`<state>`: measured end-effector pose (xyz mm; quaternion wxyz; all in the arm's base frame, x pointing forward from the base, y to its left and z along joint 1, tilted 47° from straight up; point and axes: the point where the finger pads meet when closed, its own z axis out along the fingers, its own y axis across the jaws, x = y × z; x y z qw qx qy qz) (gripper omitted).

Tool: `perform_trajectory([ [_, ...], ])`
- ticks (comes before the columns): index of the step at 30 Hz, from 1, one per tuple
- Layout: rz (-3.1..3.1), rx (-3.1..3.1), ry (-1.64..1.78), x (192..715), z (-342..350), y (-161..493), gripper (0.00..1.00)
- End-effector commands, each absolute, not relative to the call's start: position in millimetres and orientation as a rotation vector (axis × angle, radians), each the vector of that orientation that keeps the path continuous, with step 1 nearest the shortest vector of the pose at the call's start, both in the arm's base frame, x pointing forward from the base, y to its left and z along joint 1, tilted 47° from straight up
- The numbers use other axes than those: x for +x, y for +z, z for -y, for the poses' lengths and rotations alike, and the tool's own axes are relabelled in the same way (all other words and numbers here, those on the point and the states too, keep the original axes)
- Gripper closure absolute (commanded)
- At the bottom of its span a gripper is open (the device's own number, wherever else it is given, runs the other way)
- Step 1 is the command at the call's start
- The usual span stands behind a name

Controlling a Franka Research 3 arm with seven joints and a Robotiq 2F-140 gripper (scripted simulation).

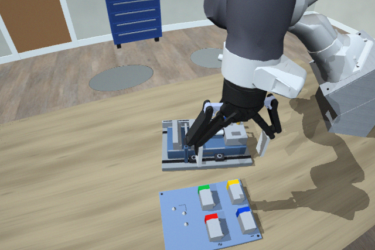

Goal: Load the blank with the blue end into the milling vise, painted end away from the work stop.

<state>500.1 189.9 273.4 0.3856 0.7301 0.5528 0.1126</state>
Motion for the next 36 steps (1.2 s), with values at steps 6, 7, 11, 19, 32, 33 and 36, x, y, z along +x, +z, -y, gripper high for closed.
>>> perform_trajectory([
  [6, -1.413, 1.851, 0.264, 488, -213, 290, 0.00],
  [7, -1.413, 1.851, 0.264, 488, -213, 290, 0.00],
  [11, -1.413, 1.851, 0.264, 488, -213, 290, 0.00],
  [19, -1.413, 1.851, 0.264, 470, -260, 323, 0.00],
  [32, -1.412, 1.853, 0.276, 465, -274, 332, 0.00],
  [33, -1.412, 1.852, 0.272, 462, -279, 336, 0.00],
  [36, -1.413, 1.851, 0.264, 457, -289, 345, 0.00],
])
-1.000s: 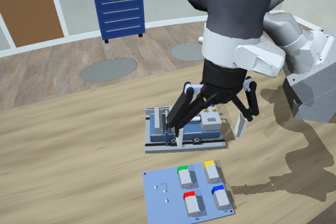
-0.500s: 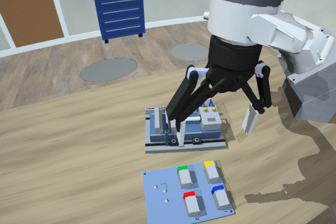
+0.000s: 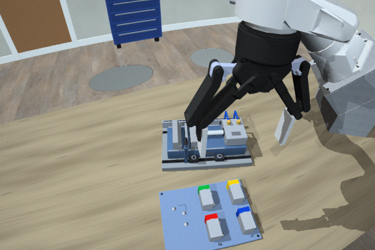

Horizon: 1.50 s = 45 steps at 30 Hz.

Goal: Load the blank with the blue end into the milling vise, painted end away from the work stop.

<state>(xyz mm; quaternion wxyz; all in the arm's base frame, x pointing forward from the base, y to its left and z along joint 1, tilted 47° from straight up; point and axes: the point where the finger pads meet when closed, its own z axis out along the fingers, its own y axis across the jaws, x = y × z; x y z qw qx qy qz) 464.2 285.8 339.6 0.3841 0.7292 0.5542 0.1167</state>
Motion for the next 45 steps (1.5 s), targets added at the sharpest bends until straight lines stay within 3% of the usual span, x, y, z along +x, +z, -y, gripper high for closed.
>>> perform_trajectory([
  [1, -1.413, 1.851, 0.264, 457, -289, 345, 0.00],
  [45, -1.413, 1.851, 0.264, 462, -277, 336, 0.00],
])
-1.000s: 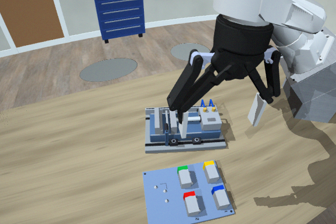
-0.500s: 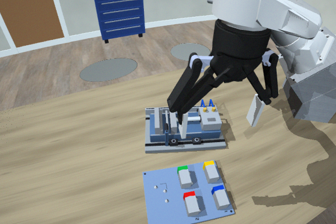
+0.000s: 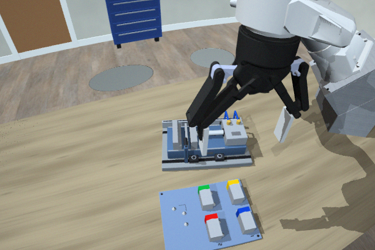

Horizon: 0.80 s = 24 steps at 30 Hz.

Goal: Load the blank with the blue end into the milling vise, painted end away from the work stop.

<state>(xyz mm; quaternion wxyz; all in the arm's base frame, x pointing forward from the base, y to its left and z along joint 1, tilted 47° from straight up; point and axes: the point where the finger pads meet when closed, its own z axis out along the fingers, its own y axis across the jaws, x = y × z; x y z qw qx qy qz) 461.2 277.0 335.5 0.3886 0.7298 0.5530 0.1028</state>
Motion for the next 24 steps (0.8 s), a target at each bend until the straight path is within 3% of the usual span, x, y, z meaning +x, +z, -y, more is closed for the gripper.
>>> perform_trajectory([
  [1, -1.408, 1.855, 0.262, 461.6, -276.7, 335.4, 0.00],
  [24, -1.604, 1.675, 0.146, 464.5, -273.0, 332.4, 0.00],
])
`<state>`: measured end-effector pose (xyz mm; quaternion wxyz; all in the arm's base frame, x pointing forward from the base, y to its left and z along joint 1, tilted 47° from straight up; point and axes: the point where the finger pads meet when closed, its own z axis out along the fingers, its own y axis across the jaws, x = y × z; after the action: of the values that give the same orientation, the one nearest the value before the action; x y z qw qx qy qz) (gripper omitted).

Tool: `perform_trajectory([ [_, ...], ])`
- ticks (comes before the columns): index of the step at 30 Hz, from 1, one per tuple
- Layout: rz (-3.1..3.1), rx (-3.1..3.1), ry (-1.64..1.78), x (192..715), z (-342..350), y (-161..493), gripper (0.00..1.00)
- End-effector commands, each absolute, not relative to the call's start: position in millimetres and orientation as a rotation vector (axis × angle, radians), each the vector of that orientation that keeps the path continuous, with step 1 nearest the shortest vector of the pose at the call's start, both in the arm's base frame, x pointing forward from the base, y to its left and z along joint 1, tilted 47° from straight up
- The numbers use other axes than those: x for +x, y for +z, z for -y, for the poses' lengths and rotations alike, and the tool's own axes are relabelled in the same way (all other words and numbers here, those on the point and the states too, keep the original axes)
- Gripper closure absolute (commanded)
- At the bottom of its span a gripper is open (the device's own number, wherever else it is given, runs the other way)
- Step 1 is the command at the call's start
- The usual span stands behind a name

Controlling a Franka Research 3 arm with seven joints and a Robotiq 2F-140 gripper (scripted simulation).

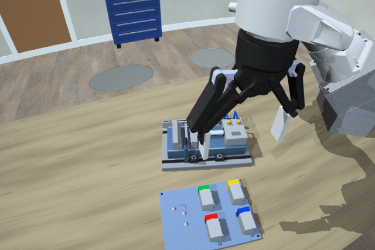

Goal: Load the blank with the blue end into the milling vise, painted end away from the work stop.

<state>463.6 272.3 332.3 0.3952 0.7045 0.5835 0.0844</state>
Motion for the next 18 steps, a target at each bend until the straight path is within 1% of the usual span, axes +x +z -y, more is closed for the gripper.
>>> perform_trajectory([
  [1, -1.604, 1.675, 0.146, 464.5, -273.0, 332.4, 0.00],
  [18, -1.620, 1.658, 0.136, 464.2, -274.2, 333.0, 0.00],
])
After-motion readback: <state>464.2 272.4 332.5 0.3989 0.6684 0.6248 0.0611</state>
